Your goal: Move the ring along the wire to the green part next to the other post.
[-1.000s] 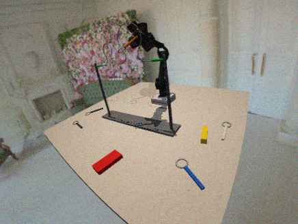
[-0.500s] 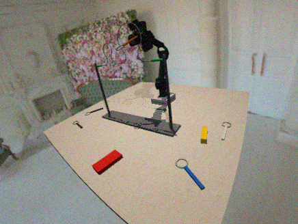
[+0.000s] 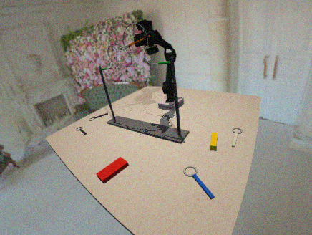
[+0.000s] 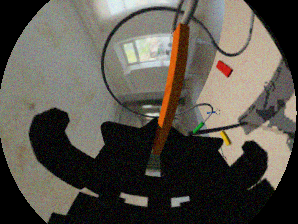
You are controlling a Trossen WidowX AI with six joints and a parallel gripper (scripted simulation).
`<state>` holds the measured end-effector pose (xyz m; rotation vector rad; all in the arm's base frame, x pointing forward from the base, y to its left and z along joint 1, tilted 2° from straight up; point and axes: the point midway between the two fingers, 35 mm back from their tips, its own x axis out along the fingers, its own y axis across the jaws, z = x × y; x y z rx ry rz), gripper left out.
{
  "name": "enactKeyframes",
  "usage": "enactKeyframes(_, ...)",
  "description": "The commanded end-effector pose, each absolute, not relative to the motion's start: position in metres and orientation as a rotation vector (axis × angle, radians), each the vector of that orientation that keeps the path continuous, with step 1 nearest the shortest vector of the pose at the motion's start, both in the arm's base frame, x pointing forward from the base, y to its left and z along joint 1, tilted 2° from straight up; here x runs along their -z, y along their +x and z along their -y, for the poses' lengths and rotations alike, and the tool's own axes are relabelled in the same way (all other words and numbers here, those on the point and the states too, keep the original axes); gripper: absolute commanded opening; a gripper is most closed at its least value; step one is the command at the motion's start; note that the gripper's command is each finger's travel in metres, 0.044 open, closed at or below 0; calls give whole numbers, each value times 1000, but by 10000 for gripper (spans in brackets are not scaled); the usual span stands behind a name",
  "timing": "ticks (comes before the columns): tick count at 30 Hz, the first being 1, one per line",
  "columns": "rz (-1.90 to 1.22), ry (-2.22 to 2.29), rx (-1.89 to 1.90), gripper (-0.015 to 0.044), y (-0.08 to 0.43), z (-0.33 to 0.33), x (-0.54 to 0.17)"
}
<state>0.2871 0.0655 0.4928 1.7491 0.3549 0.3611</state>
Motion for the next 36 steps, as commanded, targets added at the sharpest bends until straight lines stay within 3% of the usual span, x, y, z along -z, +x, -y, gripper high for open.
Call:
enactKeyframes(1,-361,1698,-351,-150,287,-66,-493)
enactKeyframes(36,-411,1283,-206,-150,287,-66,-478)
